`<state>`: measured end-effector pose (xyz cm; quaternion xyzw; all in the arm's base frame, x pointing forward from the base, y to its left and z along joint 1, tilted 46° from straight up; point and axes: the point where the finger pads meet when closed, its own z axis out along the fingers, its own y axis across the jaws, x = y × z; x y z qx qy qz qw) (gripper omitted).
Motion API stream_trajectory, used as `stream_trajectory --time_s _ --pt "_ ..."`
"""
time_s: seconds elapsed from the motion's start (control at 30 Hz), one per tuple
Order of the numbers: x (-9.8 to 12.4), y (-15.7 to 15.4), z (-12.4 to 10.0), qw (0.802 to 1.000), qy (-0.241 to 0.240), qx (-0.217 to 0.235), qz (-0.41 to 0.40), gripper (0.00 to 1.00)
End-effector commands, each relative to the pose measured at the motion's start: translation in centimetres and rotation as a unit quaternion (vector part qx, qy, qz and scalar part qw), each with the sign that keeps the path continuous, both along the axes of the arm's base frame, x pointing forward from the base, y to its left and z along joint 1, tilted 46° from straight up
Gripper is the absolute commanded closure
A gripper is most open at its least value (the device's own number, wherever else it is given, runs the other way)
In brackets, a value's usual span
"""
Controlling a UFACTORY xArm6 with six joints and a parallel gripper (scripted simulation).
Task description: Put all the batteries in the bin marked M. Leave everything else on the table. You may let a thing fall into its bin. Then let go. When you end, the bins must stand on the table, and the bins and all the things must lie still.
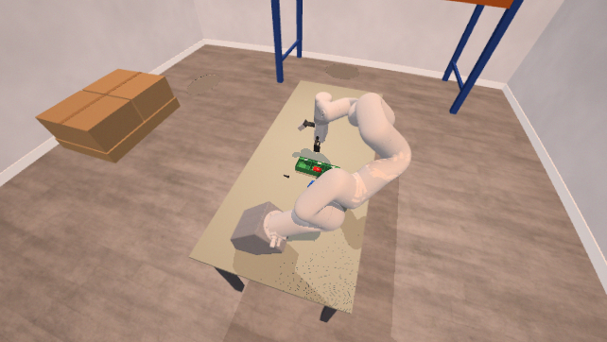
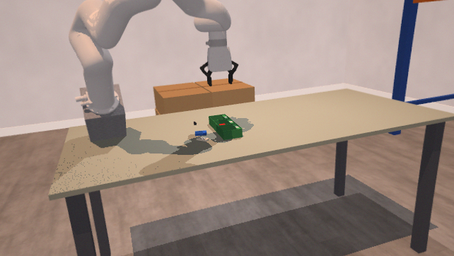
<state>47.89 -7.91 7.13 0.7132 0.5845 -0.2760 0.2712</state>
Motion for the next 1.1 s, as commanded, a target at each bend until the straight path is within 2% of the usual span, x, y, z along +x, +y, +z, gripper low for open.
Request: stream_trajectory --time_s 0.0,1.07 --pt "0.12 0.09 0.11 1.0 -0.002 0.0 0.001 0.0" --pt "0.12 0.09 0.11 1.0 -0.002 0.0 0.001 0.0"
